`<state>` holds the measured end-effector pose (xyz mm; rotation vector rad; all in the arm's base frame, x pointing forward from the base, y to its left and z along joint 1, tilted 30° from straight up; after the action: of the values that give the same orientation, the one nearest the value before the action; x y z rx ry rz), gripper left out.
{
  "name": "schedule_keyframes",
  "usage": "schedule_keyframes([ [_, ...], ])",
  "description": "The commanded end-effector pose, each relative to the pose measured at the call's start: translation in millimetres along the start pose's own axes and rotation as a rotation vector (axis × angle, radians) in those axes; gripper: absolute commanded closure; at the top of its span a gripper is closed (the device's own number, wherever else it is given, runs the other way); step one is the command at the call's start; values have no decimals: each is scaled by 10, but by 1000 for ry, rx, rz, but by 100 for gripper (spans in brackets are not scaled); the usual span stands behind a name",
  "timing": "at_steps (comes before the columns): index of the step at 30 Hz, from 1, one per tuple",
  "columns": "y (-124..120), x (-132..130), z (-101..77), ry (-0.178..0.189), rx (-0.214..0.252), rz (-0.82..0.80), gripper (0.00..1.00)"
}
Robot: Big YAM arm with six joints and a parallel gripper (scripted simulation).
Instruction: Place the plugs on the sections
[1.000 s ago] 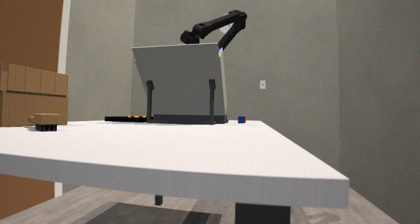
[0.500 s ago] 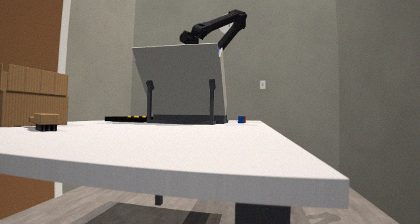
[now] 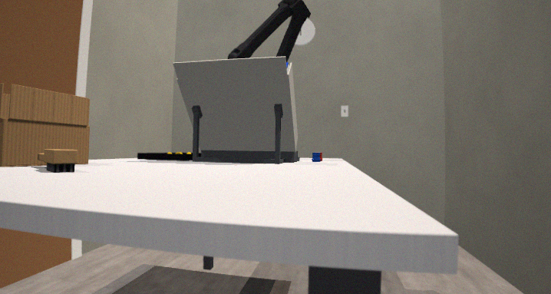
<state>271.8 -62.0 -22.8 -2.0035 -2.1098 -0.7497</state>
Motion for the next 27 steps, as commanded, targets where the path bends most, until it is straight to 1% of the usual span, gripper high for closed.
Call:
schedule_keyframes([
  [1, 235, -184, -9, -18, -45, -64, 20],
  [14, 244, -502, 181, -20, -39, -65, 20],
  [16, 244, -502, 181, -20, -39, -65, 20],
  [27, 262, -1469, 392, -18, -34, -60, 20],
])
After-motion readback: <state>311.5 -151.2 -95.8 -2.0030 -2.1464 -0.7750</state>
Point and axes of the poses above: the point where the finger pads meet when closed, its own z axis out along the fingers, its own x axis across the jaws, y = z × x, the point moved 1 cm from there along -z, back along the fingers, and after that the axes turned 2 degrees about z, right-handed, at the moved point
